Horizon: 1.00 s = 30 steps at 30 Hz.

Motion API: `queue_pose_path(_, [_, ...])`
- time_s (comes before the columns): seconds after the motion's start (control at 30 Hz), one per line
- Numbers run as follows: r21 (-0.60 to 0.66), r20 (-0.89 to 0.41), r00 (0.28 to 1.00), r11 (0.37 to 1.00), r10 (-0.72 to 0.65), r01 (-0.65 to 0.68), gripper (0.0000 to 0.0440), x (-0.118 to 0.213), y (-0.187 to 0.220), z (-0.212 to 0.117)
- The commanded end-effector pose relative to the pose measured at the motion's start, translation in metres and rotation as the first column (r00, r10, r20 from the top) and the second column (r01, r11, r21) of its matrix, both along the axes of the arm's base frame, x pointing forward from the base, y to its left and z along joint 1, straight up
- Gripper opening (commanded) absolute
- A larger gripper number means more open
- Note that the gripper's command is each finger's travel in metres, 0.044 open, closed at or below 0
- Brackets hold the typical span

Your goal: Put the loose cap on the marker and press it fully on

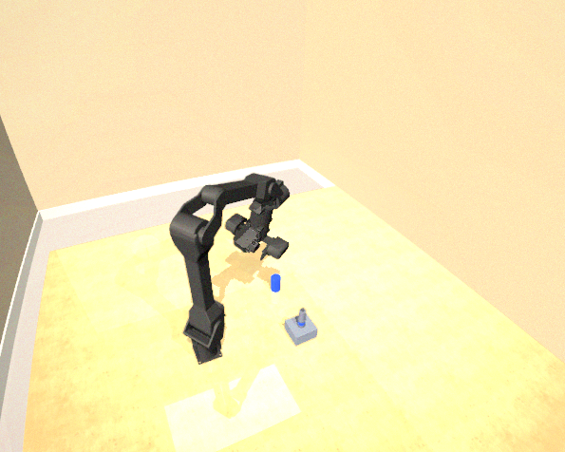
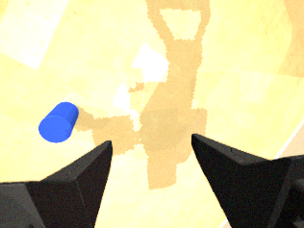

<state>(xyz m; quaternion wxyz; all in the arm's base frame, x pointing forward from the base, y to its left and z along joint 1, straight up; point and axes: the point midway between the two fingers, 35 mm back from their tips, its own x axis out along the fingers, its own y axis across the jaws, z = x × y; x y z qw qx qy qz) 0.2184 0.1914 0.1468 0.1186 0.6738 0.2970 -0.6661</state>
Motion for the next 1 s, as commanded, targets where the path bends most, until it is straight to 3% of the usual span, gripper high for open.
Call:
queue_pose_path(0.0, [-0.026, -0.004, 1.0, 1.0, -0.016, 0.016, 0.0313, 0.006, -0.006, -0.001])
queue_pose_path(0.97, [-0.19, -0.027, 0.987, 0.971, -0.156, 0.148, 0.0305, 0.049, -0.05, -0.019])
